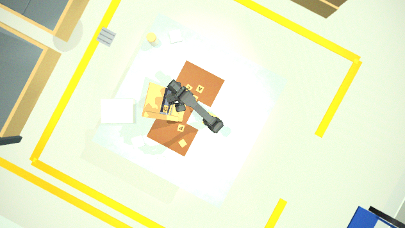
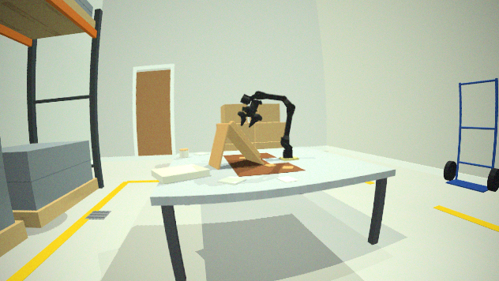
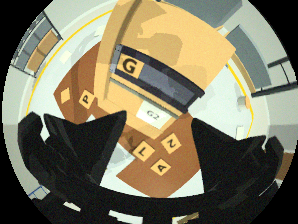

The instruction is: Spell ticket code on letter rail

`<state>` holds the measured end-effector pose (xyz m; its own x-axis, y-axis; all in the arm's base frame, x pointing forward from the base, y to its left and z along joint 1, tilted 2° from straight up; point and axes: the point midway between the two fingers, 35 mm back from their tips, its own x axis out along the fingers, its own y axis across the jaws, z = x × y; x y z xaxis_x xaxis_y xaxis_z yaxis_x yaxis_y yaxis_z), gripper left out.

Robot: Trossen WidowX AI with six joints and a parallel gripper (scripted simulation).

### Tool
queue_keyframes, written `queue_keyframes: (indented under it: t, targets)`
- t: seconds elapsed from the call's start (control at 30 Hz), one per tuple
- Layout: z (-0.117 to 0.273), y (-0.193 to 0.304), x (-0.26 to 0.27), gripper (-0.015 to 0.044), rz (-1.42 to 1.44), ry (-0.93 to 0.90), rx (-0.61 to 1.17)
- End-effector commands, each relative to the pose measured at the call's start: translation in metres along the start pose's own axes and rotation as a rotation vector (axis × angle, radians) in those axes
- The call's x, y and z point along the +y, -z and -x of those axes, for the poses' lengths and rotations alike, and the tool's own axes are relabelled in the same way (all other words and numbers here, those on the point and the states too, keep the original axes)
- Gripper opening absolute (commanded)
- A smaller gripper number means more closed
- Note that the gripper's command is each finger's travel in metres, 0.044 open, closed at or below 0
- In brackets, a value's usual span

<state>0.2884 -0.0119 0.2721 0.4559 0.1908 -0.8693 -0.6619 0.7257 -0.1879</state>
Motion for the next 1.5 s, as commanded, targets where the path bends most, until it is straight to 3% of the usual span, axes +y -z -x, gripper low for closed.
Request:
queue_keyframes:
  t: [0.0, 0.2, 0.43, 0.77, 1.27, 1.47]
  targets:
    - [-0.037, 0.030, -0.029, 0.0340, -0.625, 0.041, 0.119]
    - [-0.073, 0.068, -0.053, 0.0340, -1.290, 0.145, 0.227]
    - [-0.102, 0.105, -0.067, 0.0340, -1.839, 0.292, 0.296]
    - [-0.140, 0.144, -0.081, 0.0340, -2.341, 0.505, 0.368]
    - [-0.143, 0.155, -0.081, 0.0340, -2.415, 0.549, 0.376]
    - [-0.168, 0.168, -0.077, 0.0340, -2.415, 0.549, 0.376]
